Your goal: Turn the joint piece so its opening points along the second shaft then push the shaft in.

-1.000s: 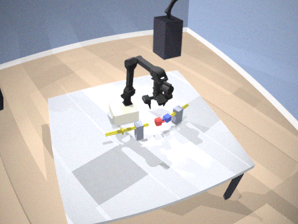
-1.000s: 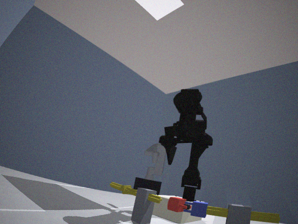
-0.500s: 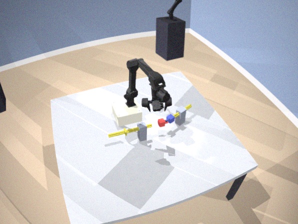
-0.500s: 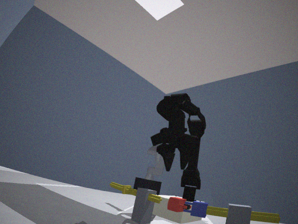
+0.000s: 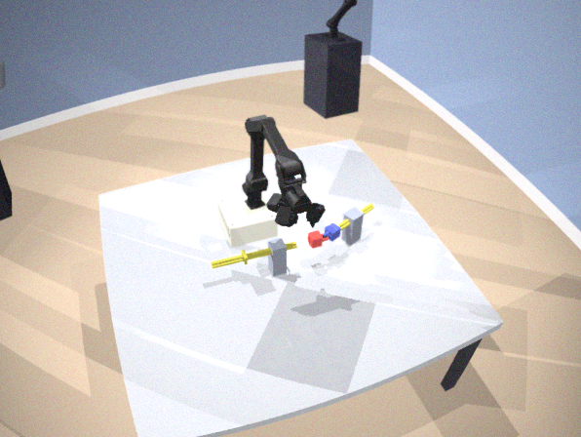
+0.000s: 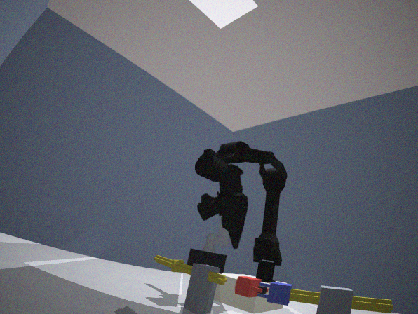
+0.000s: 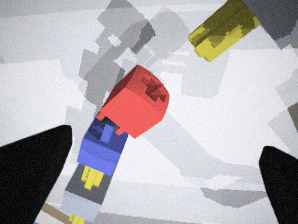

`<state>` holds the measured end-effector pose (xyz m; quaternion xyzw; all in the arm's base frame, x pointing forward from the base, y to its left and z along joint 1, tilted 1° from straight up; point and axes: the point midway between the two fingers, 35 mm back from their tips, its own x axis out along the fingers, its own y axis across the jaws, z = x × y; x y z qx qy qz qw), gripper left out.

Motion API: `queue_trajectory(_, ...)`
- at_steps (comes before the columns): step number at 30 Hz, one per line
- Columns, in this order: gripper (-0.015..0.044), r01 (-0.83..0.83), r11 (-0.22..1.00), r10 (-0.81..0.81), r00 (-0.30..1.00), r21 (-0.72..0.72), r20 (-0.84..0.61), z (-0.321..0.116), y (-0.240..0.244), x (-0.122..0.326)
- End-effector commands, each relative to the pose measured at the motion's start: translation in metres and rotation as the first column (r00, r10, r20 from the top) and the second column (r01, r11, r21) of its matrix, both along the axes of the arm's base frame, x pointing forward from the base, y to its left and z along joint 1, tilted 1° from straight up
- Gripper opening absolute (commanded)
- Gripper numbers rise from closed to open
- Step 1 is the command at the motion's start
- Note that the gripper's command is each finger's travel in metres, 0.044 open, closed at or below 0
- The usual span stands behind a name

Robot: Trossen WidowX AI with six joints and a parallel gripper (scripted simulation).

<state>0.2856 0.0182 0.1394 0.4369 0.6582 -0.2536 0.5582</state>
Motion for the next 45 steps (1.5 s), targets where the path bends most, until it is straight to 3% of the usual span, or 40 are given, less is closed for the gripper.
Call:
queue_trajectory(1,0.044,0.132,0.99,-0.13,0.991,0.048,-0.034,-0.005,-0.007,-0.001)
queue_trajectory(19,0.044,0.612,0.769,-0.571,0.787,0.183,-0.233,-0.022,-0.037,-0.008)
queue_trajectory(29,0.044,0.597,0.781,-0.56,0.799,0.183,-0.218,-0.022,-0.04,-0.008)
queue_trajectory(45,0.044,0.177,0.983,-0.181,0.981,0.055,0.071,-0.026,-0.111,-0.003)
